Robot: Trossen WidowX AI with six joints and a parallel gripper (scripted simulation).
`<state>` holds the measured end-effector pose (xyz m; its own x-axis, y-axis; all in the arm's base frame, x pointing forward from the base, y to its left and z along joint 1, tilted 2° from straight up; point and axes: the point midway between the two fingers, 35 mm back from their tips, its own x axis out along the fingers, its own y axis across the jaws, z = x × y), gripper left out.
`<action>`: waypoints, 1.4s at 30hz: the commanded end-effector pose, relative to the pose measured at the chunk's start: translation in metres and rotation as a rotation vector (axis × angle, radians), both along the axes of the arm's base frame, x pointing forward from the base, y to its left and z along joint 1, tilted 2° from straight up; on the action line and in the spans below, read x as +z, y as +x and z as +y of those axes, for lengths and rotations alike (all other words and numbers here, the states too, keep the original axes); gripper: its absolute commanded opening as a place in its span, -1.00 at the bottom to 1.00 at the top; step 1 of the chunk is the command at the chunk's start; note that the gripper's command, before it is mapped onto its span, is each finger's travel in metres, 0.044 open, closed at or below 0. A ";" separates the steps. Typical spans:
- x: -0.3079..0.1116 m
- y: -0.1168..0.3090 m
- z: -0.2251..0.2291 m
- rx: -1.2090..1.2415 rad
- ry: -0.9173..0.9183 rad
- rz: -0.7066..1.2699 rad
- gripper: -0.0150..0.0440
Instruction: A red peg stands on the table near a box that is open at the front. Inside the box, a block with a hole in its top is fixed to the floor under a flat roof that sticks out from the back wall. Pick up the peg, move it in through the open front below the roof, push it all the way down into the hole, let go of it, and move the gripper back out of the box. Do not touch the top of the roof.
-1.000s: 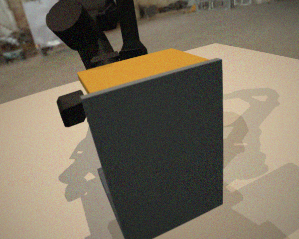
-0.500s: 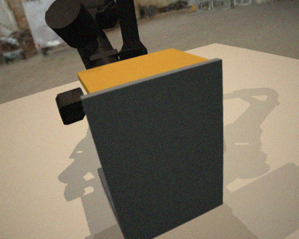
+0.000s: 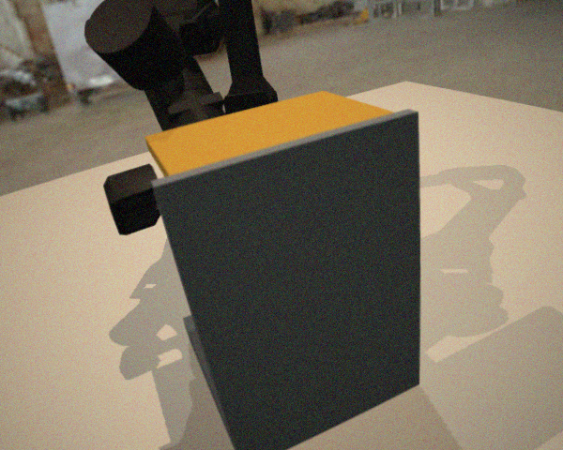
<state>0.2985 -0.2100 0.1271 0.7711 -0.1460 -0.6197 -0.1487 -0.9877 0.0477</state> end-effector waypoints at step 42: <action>-0.031 0.000 0.000 0.005 0.002 0.001 -0.49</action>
